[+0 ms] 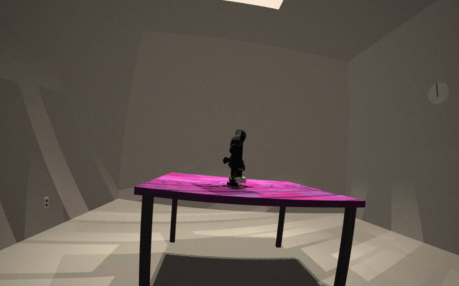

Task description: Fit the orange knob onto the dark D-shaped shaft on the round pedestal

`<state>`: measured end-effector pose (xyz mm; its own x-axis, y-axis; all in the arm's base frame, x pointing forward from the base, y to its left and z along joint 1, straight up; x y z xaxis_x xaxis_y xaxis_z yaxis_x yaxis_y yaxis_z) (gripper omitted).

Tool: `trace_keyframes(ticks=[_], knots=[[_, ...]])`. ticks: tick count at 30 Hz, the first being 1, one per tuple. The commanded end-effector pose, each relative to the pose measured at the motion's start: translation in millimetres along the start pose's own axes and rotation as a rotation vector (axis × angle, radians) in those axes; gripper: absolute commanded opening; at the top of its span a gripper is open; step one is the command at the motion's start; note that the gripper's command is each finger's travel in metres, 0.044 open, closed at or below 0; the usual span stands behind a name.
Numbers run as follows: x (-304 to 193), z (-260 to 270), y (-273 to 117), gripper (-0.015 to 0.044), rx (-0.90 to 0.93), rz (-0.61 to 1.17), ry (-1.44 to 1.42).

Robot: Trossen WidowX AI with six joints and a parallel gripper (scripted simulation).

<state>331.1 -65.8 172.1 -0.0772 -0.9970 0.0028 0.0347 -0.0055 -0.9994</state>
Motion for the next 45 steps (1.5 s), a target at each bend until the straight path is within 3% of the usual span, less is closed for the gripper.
trace_keyframes(ticks=[1,21,29,45], knots=[[0.2,0.3,0.3,0.0,0.003,-0.001,0.006],[-0.7,-5.1,-3.7,0.0,0.003,-0.001,0.006],[-0.8,-4.6,-5.2,0.0,0.003,-0.001,0.215],[0.1,1.4,0.2,0.0,0.003,-0.001,0.215]])
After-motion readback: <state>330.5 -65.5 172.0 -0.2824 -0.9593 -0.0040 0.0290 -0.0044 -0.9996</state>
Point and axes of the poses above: the point midway between the two fingers, 35 mm back from their tips, its own y axis out along the fingers, its own z axis across the jaws, x = y × z, the point moved 10 cm from there along -y, back along the fingers, and after that the axes turned 6 degrees about -y, right-handed, at the moved point
